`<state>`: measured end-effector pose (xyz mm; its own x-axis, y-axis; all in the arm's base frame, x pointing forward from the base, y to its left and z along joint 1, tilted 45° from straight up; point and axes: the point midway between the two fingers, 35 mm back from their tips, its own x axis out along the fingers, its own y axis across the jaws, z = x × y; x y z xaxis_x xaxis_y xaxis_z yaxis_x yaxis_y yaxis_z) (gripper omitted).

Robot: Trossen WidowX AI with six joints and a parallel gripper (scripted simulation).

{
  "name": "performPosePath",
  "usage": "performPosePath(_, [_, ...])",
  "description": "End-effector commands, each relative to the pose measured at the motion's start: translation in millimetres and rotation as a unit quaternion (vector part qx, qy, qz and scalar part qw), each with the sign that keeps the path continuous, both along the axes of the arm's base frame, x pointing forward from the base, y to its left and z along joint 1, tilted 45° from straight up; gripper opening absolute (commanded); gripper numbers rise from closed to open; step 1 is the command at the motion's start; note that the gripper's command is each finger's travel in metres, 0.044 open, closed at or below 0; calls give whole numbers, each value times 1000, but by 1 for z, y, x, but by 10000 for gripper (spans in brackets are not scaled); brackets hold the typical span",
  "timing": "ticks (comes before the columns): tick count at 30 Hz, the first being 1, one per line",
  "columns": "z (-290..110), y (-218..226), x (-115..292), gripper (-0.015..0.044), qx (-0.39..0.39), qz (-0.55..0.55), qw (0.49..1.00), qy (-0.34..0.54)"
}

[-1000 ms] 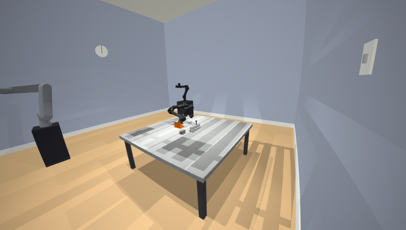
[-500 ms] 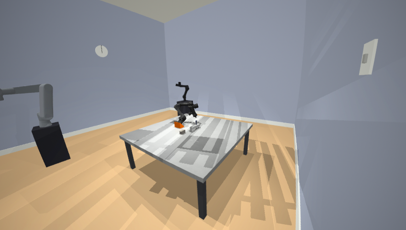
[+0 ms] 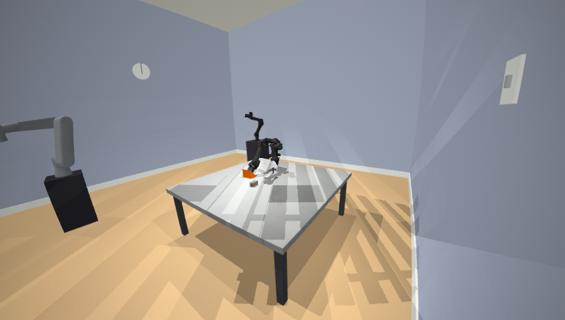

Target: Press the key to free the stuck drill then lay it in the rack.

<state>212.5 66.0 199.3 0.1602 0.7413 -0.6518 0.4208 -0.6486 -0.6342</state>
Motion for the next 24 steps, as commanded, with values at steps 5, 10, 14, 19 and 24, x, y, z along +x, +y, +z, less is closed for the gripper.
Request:
performPosePath(5, [-43,-70,39,0,-23,-50,991,123])
performPosePath(10, [-67,-102,47,0,-22,-58,982,179])
performPosePath(14, [-65,-95,46,0,-21,-60,983,172])
performPosePath(19, [-73,-94,47,0,-21,-58,982,178])
performPosePath(24, [-79,-94,46,0,-21,-58,982,179])
